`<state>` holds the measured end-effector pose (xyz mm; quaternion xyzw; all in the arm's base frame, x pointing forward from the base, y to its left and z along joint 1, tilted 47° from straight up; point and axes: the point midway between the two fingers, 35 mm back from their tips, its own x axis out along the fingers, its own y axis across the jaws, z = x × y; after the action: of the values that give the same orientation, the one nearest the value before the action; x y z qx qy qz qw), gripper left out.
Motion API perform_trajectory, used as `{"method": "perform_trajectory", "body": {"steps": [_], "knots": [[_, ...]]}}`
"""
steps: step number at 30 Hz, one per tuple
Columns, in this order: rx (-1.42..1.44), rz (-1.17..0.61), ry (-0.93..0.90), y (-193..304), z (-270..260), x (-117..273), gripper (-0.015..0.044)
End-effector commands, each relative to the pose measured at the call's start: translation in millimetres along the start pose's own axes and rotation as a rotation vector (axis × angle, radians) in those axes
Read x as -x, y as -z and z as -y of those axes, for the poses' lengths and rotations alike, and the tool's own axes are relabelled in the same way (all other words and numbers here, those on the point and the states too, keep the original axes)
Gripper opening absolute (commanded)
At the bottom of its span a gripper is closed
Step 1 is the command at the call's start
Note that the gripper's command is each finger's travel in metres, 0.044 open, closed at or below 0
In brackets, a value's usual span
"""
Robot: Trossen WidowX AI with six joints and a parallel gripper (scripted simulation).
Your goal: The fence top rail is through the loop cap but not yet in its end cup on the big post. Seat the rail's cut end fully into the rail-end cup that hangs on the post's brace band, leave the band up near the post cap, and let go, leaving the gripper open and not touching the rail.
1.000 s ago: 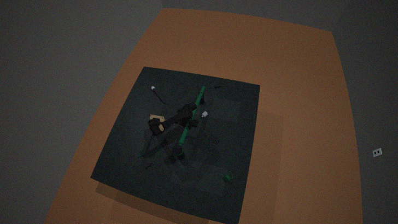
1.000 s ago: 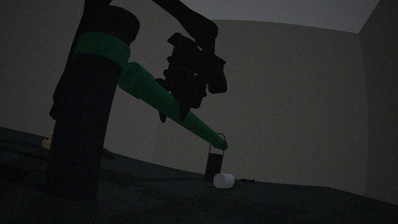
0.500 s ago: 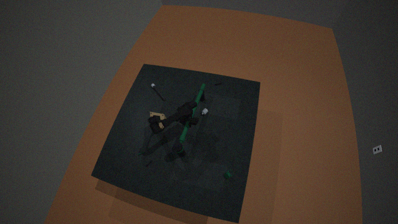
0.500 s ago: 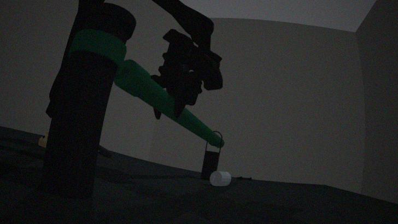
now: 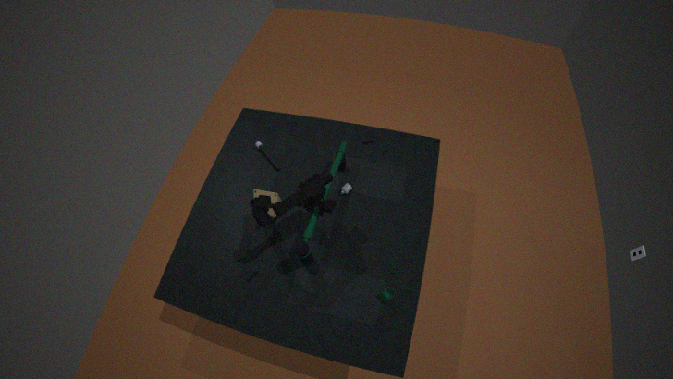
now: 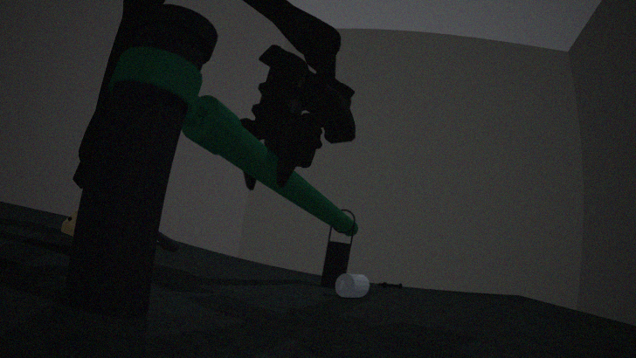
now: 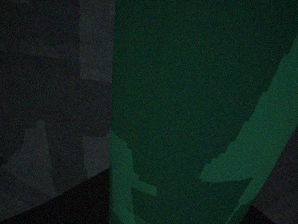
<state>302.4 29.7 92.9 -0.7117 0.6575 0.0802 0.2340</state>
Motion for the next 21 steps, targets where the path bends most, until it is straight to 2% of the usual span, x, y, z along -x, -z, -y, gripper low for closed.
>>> {"method": "perform_trajectory", "body": {"steps": [1, 4, 14, 21], "knots": [[0.000, 0.000, 0.001, -0.3, 0.2, 0.1, 0.0000], [0.000, 0.000, 0.001, -0.3, 0.2, 0.1, 0.0000], [0.001, 0.001, 0.002, -0.8, 0.4, 1.0, 0.0263], [0.029, 0.033, 0.031, -15.0, 4.1, 25.7, 0.0440]]}}
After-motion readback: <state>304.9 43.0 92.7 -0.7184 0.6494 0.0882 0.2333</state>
